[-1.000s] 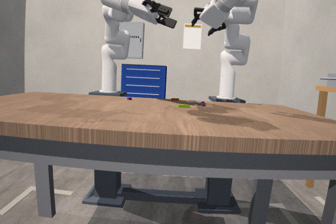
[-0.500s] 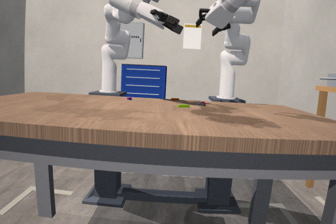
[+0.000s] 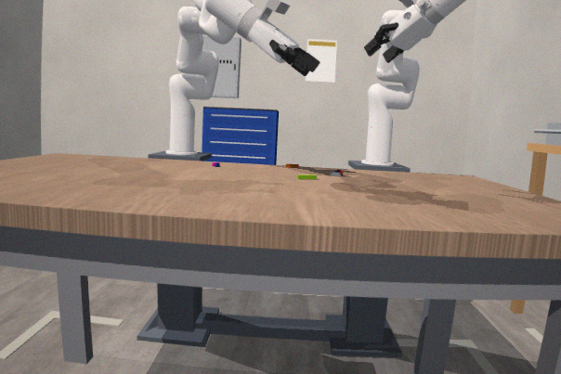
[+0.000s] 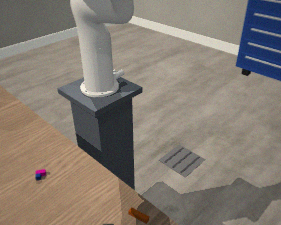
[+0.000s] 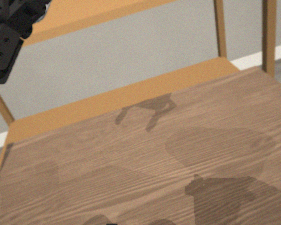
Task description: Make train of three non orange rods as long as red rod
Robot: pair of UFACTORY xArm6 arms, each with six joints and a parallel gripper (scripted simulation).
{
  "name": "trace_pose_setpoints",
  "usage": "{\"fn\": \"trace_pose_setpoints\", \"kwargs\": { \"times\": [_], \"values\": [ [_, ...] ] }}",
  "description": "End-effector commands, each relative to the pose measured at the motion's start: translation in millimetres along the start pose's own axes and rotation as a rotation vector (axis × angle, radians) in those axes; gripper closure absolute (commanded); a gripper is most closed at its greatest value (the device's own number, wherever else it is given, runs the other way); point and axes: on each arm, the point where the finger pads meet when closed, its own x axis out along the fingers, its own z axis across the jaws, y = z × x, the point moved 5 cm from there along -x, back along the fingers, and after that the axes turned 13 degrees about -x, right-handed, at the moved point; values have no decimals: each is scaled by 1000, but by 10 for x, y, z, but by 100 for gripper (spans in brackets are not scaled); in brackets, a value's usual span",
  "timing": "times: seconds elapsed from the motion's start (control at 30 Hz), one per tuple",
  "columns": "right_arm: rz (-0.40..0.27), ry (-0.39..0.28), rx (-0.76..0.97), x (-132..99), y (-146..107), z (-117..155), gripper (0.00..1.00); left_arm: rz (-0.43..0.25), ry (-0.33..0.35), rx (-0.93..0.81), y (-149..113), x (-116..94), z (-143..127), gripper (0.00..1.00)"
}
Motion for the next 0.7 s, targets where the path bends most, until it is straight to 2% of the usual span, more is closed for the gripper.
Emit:
{"fn": "trace_pose_setpoints", "kwargs": {
  "times": [0.0,0.1,0.47,0.53,0.57,0.67],
  "values": [
    [-60,29,81,113,2,-156,0,-31,80,-156,-208,-218,153,0],
    [-89,40,122,178,-18,-237,0,-45,156,-324,-444,-415,359,0],
    [-229,65,300,441,-120,-600,0,-48,372,-812,-1079,-880,1087,0],
    [-229,65,300,441,-120,-600,0,-48,372,-812,-1079,-880,1087,0],
    [-267,65,346,504,-149,-695,0,-43,405,-886,-1168,-936,1214,0],
    [-296,62,380,548,-172,-767,0,-30,473,-1041,-1346,-1038,1490,0]
  ]
}}
